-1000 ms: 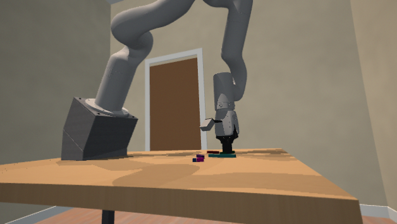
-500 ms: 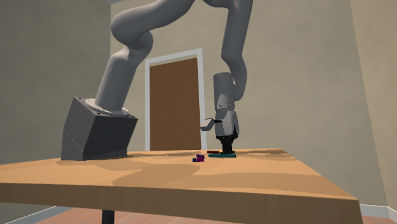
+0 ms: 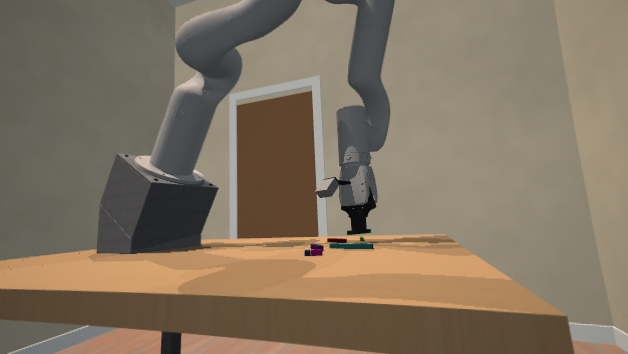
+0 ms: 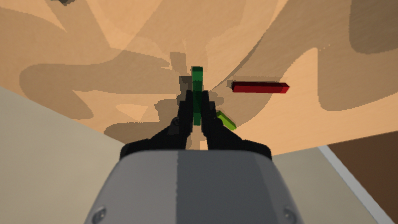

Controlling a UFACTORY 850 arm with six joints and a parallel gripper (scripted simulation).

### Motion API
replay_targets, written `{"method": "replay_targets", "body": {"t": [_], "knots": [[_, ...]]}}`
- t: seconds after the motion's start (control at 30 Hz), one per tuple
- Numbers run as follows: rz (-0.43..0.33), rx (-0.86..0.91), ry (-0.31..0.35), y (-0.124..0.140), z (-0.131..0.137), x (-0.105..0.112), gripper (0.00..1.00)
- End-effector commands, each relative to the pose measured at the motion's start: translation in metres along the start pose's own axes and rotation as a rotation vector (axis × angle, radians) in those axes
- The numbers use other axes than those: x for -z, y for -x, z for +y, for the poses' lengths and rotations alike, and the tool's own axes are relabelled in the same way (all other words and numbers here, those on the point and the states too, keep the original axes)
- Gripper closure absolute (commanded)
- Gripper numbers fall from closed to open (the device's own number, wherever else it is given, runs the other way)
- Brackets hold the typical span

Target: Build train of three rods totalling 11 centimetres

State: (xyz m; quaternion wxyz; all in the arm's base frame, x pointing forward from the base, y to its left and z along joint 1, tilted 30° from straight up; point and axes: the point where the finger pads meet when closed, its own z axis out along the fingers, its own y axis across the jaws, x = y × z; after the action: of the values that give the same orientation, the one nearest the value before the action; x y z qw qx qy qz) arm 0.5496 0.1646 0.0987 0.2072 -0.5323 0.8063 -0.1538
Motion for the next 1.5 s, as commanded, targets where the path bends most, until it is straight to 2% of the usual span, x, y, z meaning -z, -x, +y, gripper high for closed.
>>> {"method": "replay_targets", "body": {"t": [0.0, 0.33, 0.9, 1.17, 1.23, 1.47], "knots": [[0.002, 0.0, -0.001, 0.0, -0.001, 0.038, 0.96], [0.002, 0.0, -0.001, 0.0, -0.001, 0.074, 0.96], [-0.002, -0.018, -0.003, -0.002, -0.005, 0.076, 0.96], [-0.032, -0.212, -0.012, -0.031, -0.044, 0.071, 0.96], [-0.032, -0.212, -0.012, -0.031, -0.044, 0.071, 0.96], [-0.044, -0.444, -0.008, -0.079, -0.085, 0.07, 0.96]]}}
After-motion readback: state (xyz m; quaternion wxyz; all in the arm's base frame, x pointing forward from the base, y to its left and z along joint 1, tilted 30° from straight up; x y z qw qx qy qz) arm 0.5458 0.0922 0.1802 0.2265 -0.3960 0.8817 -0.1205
